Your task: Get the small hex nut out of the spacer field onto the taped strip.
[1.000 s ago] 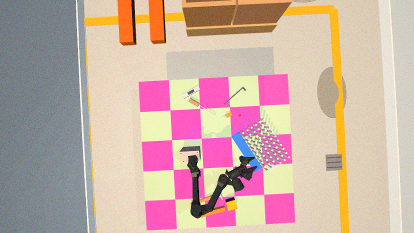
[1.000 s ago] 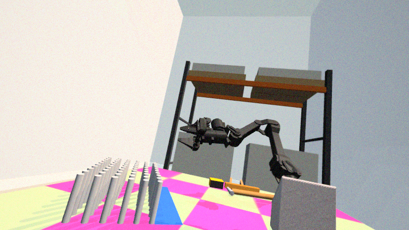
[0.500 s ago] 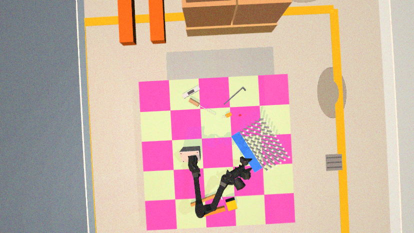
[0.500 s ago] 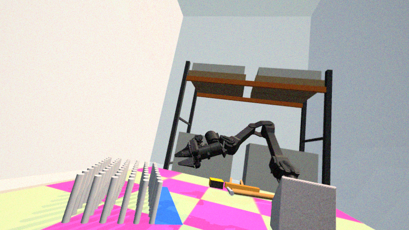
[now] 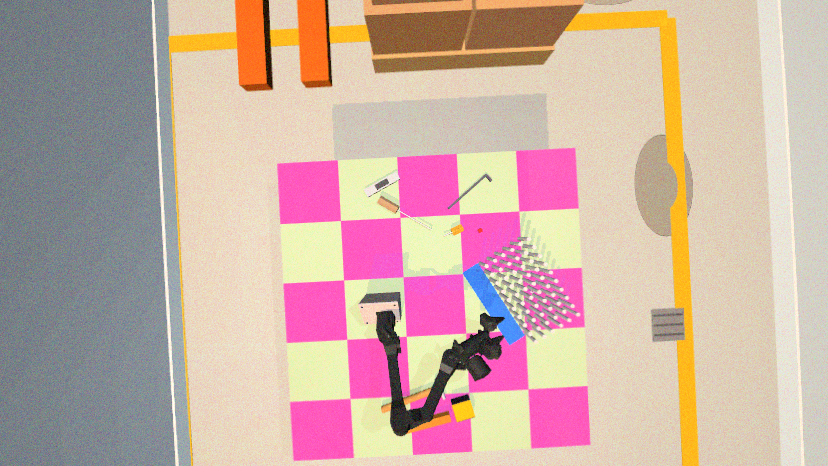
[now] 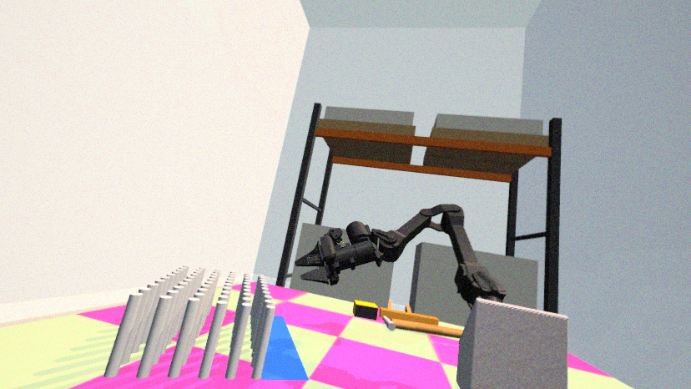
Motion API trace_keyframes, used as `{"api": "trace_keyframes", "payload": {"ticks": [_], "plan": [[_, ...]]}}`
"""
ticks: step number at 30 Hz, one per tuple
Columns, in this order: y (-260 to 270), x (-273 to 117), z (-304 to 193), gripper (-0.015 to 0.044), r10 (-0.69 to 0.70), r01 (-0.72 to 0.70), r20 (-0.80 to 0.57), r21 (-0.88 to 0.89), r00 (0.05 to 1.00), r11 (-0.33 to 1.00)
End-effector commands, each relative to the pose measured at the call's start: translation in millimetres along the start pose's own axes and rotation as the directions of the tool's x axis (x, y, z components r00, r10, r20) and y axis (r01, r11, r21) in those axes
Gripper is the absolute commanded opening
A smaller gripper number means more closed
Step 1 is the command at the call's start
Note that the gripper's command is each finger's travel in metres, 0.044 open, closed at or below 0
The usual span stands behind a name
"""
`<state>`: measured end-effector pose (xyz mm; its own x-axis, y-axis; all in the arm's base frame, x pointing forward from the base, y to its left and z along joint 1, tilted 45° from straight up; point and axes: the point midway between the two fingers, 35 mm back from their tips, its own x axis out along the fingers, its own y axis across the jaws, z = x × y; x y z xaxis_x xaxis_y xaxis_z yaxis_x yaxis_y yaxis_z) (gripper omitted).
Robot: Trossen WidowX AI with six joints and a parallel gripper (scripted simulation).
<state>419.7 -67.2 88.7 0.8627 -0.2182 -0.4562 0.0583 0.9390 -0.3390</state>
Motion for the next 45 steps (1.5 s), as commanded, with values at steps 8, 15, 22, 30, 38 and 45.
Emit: {"api": "trace_keyframes", "payload": {"ticks": [8, 15, 22, 30, 38, 45], "plan": [[-1, 0, -1, 0.044, -0.004, 0.004, -0.004, -0.004, 1.0, 1.0], [70, 15, -10, 0.044, 0.152, -0.143, -0.1, 0.094, 0.983, 0.985], [192, 17, -43, 0.044, 0.352, -0.266, -0.315, 0.283, 0.882, 0.921], [313, -21, -113, 0.044, 0.392, -0.182, -0.594, 0.382, 0.703, 0.906], [385, -82, -193, 0.044, 0.249, 0.001, -0.79, 0.301, 0.56, 0.953], [425, -153, -284, 0.044, -0.003, 0.29, -0.885, 0.15, 0.465, 0.945]]}}
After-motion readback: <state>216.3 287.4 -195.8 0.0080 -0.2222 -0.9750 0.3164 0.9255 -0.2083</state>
